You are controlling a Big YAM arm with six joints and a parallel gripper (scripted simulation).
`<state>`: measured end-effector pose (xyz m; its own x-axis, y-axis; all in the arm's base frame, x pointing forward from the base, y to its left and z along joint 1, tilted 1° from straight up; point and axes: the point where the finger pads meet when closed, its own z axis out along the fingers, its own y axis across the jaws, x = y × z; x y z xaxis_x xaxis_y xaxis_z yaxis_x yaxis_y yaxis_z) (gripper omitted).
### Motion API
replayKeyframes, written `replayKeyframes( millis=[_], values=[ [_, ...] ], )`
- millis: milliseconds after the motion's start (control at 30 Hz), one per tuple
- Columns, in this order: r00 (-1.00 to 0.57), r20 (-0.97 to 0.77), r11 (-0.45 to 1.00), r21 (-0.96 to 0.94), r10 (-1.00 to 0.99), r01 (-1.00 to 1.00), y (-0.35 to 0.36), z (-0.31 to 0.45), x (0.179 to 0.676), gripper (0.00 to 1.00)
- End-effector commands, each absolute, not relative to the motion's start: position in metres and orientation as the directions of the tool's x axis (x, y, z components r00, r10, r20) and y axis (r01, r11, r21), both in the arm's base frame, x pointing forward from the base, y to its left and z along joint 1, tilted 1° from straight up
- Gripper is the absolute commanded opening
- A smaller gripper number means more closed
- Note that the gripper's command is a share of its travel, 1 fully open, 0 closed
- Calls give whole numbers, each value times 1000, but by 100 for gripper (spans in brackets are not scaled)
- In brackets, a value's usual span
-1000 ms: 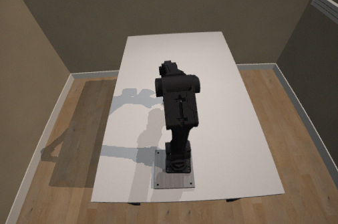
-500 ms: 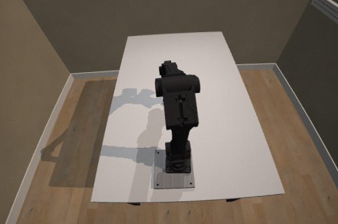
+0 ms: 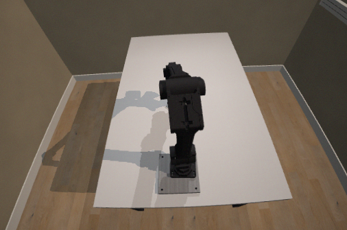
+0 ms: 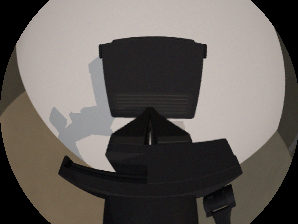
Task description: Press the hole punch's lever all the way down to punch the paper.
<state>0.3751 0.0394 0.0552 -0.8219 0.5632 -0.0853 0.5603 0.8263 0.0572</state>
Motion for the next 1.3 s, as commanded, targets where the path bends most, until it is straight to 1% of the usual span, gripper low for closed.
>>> replayKeyframes(
  millis=[0, 633, 967, 1267],
  values=[
    [-833, -13, 833, 8, 553, 553, 48, 18, 356, 0],
    [-842, 3, 842, -6, 539, 539, 45, 40, 359, 0],
    [-839, -15, 839, 9, 543, 543, 41, 68, 377, 0],
    [-837, -9, 837, 4, 547, 547, 38, 76, 378, 0]
  ],
)
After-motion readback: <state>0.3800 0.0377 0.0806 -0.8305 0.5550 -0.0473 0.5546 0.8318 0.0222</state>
